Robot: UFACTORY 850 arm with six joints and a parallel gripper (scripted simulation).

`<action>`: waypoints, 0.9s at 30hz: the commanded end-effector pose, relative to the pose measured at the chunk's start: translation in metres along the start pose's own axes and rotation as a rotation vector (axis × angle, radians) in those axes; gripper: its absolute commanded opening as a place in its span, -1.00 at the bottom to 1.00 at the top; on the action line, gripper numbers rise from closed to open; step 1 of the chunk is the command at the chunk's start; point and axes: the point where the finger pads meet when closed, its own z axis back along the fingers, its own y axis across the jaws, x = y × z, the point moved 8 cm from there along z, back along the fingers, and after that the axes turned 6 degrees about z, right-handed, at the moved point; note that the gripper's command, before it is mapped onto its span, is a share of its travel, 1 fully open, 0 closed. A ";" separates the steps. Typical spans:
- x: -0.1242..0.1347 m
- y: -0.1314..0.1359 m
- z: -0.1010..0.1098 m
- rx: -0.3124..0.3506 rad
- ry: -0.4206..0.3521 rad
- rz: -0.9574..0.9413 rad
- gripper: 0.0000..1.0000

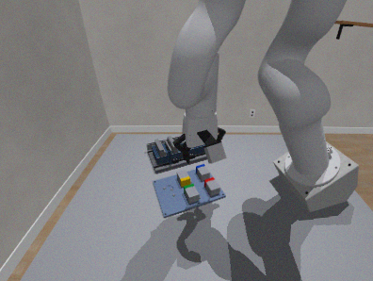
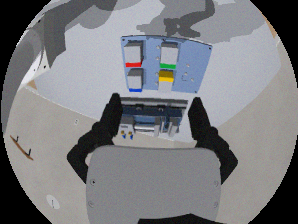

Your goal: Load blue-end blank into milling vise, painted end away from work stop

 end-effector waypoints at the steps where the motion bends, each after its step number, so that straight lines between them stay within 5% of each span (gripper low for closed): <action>1: 0.024 -0.004 -0.001 0.029 0.043 0.005 1.00; 7: 0.023 -0.002 0.000 -0.004 0.002 0.000 1.00; 16: 0.069 -0.011 -0.001 0.029 0.043 0.005 1.00; 27: 0.063 -0.008 -0.001 0.007 0.027 0.002 1.00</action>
